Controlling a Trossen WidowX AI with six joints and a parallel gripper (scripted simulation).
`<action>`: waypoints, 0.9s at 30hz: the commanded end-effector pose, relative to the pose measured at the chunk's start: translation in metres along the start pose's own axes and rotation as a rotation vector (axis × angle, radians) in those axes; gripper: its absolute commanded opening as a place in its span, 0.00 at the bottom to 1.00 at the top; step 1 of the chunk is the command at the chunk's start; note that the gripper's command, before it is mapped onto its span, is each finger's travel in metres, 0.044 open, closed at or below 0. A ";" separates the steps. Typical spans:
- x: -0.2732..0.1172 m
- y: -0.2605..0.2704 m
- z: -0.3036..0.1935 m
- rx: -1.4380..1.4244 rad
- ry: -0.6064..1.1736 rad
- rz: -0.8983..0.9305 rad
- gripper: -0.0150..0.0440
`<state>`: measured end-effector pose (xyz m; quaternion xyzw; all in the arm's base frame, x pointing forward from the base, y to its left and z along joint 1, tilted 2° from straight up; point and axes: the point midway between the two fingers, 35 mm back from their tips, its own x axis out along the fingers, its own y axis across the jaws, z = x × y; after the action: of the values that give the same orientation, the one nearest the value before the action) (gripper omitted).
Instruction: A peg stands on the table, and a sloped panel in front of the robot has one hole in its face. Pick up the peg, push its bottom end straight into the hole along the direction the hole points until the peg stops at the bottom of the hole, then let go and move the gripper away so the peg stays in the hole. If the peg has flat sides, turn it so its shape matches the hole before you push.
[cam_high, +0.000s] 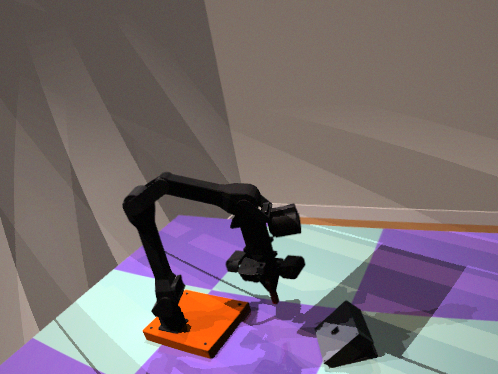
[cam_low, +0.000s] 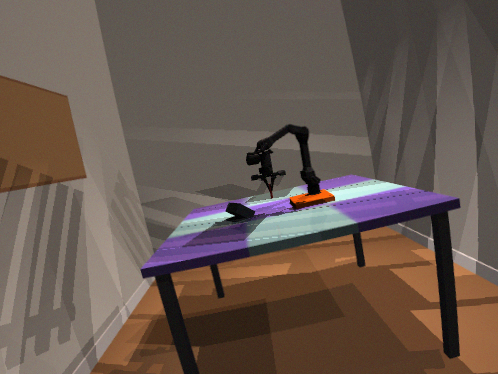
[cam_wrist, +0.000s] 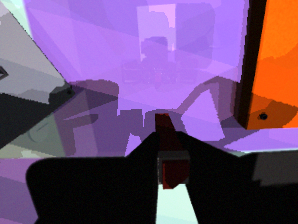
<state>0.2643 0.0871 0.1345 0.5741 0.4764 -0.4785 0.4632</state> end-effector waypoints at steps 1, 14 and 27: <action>0.000 0.002 0.001 -0.033 0.012 0.009 0.25; 0.000 0.008 0.004 -0.138 0.036 0.032 0.25; 0.000 0.014 0.007 -0.244 0.057 0.059 0.25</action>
<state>0.2753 0.0799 0.1343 0.5435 0.5225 -0.3979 0.5228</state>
